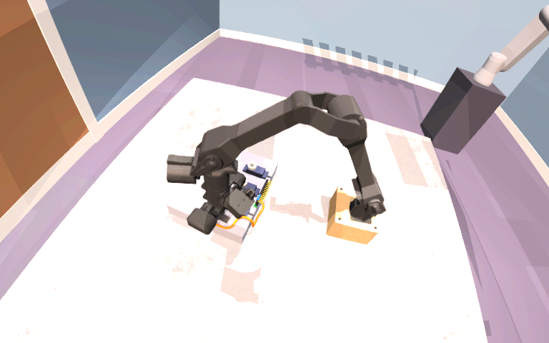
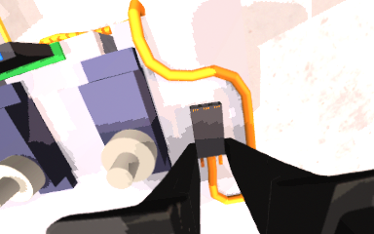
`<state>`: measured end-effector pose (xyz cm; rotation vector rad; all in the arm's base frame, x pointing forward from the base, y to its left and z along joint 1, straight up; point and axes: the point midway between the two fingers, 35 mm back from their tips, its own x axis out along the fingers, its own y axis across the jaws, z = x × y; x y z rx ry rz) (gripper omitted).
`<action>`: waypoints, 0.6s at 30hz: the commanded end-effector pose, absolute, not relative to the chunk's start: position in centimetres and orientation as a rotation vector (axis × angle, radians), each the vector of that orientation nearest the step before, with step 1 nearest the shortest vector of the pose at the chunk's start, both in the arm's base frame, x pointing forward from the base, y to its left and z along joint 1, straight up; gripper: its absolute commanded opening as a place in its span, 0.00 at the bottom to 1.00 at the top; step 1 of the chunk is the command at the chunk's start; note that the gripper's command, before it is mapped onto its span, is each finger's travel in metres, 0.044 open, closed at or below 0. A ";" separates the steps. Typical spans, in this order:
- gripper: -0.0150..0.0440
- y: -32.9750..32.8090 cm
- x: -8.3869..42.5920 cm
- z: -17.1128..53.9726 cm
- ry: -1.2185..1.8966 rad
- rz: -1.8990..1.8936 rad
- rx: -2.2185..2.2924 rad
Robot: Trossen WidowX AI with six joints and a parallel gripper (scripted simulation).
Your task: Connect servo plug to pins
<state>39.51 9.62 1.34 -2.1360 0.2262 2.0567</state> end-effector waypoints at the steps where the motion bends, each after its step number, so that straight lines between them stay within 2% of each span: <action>1: 0.25 9.7 39.3 1.5 0.221 2.066 -2.129; 10: 0.25 9.6 39.2 6.8 0.221 2.065 -2.130; 18: 0.25 9.4 38.7 7.1 0.304 2.018 -2.079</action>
